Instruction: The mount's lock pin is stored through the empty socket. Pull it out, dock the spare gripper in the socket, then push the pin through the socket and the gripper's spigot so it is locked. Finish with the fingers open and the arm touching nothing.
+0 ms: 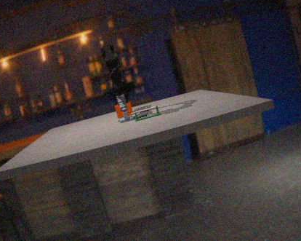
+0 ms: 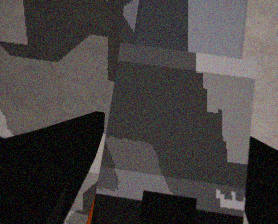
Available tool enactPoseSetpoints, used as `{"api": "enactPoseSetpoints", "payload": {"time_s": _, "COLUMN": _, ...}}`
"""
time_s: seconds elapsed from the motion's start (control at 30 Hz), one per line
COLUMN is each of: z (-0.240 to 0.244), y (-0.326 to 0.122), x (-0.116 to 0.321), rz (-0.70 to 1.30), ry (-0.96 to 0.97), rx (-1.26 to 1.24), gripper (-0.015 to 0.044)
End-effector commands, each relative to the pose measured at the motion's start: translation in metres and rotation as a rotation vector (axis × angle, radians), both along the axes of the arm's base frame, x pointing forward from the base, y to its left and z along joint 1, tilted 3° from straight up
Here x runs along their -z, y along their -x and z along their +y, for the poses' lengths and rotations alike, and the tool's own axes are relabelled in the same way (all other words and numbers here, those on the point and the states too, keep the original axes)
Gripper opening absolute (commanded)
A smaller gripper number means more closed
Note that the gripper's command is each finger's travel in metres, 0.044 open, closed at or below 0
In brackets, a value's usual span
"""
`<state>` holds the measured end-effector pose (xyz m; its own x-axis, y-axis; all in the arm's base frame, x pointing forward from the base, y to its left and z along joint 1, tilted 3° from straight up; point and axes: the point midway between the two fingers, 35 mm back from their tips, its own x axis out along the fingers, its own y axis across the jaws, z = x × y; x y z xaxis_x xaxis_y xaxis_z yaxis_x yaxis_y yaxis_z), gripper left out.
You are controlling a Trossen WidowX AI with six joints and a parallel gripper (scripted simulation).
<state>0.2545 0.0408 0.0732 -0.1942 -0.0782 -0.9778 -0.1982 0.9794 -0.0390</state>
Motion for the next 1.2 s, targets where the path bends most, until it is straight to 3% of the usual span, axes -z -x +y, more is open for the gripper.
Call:
{"api": "enactPoseSetpoints", "payload": {"time_s": 0.0, "z": 0.0, "y": 0.0, "x": 0.0, "rz": -0.001, "ry": 0.0, "rx": 0.0, "gripper": 0.0394}}
{"api": "enactPoseSetpoints", "payload": {"time_s": 0.07, "z": 0.0, "y": 0.0, "x": 0.0, "rz": -0.001, "ry": 0.0, "rx": 0.0, "gripper": 0.044}}
{"api": "enactPoseSetpoints", "payload": {"time_s": 1.17, "z": -0.007, "y": 0.041, "x": -0.046, "rz": -0.019, "ry": -0.003, "rx": -0.003, "gripper": 0.044}}
